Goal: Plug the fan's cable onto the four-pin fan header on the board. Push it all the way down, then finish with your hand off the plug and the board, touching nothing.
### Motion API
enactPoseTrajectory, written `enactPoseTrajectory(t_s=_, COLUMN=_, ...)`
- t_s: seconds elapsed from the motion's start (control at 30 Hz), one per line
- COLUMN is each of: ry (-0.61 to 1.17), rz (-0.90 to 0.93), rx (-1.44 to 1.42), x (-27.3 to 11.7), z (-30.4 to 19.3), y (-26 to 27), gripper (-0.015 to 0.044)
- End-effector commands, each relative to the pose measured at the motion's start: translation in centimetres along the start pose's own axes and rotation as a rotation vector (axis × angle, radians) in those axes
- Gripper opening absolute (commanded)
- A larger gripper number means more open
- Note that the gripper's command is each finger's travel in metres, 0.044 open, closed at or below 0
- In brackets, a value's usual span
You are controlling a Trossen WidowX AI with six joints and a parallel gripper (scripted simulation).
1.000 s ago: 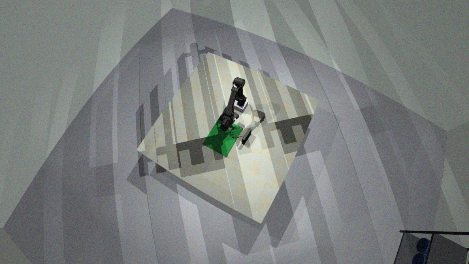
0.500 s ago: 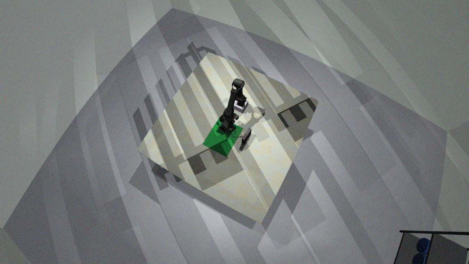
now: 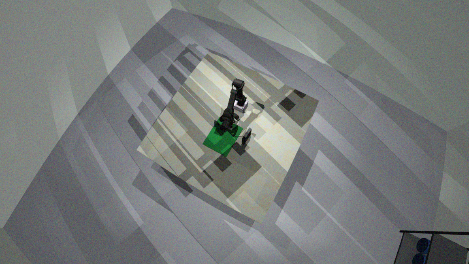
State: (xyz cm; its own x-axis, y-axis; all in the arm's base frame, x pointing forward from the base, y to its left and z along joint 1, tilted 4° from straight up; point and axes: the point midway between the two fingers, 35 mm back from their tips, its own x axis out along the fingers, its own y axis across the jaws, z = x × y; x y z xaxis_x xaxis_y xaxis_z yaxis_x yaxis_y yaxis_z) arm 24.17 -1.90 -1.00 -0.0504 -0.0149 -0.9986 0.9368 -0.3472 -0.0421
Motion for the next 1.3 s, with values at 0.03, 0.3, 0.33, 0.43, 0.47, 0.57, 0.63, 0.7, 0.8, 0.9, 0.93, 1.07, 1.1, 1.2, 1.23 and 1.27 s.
enactPoseTrajectory(t_s=0.03, ry=0.002, rz=0.001, rx=-0.006, x=-0.02, z=-0.08, y=0.19, gripper=0.0)
enactPoseTrajectory(t_s=0.3, ry=0.002, rz=0.002, rx=-0.006, x=0.0, z=-0.09, y=0.24, gripper=0.0)
enactPoseTrajectory(t_s=0.33, ry=0.002, rz=0.002, rx=-0.006, x=0.02, z=-0.09, y=0.24, gripper=0.0)
enactPoseTrajectory(t_s=0.43, ry=0.002, rz=0.001, rx=-0.006, x=0.08, z=-0.09, y=0.24, gripper=0.0)
enactPoseTrajectory(t_s=0.47, ry=0.002, rz=0.001, rx=-0.006, x=0.11, z=-0.09, y=0.23, gripper=0.0)
enactPoseTrajectory(t_s=0.57, ry=0.002, rz=0.001, rx=-0.006, x=0.17, z=-0.08, y=0.21, gripper=0.0)
enactPoseTrajectory(t_s=0.63, ry=0.002, rz=0.001, rx=-0.006, x=0.21, z=-0.07, y=0.18, gripper=0.0)
enactPoseTrajectory(t_s=0.7, ry=0.002, rz=0.001, rx=-0.006, x=0.24, z=-0.06, y=0.15, gripper=0.0)
enactPoseTrajectory(t_s=0.8, ry=0.002, rz=0.001, rx=-0.006, x=0.28, z=-0.04, y=0.08, gripper=0.0)
enactPoseTrajectory(t_s=0.9, ry=0.002, rz=0.001, rx=-0.006, x=0.32, z=-0.03, y=0.02, gripper=0.0)
enactPoseTrajectory(t_s=0.93, ry=0.002, rz=0.001, rx=-0.006, x=0.33, z=-0.02, y=0.0, gripper=0.0)
enactPoseTrajectory(t_s=1.07, ry=0.002, rz=0.001, rx=-0.005, x=0.39, z=0.0, y=-0.08, gripper=0.0)
enactPoseTrajectory(t_s=1.1, ry=0.002, rz=0.001, rx=-0.005, x=0.4, z=0.01, y=-0.1, gripper=0.0)
enactPoseTrajectory(t_s=1.2, ry=0.002, rz=0.001, rx=-0.005, x=0.45, z=0.02, y=-0.14, gripper=0.0)
enactPoseTrajectory(t_s=1.23, ry=0.002, rz=0.001, rx=-0.005, x=0.46, z=0.02, y=-0.15, gripper=0.0)
enactPoseTrajectory(t_s=1.27, ry=0.002, rz=0.001, rx=-0.005, x=0.47, z=0.02, y=-0.15, gripper=0.0)
